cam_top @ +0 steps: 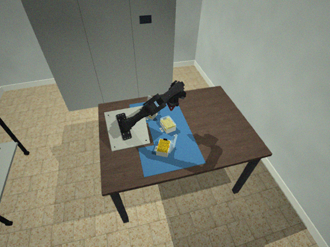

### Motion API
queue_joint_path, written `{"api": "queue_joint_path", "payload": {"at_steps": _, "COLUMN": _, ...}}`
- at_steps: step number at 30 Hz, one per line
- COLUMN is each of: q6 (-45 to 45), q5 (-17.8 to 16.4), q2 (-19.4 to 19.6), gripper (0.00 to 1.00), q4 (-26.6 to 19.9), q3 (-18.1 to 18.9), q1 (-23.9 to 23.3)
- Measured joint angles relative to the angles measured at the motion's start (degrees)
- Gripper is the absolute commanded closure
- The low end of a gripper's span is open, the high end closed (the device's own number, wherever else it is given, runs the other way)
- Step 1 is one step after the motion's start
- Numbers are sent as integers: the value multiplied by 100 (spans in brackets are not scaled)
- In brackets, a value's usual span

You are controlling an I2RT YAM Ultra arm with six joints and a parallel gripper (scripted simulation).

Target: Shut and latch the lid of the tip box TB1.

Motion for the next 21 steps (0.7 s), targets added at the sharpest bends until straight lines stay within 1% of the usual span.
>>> {"api": "queue_joint_path", "payload": {"at_steps": 19, "q6": 0, "q5": 0, "q2": 0, "gripper": 100, "q4": 0, "q3": 0, "q1": 0}}
{"api": "queue_joint_path", "payload": {"at_steps": 21, "q6": -4, "q5": 4, "q2": -37, "gripper": 100, "q4": 55, "q3": -96, "q1": 0}}
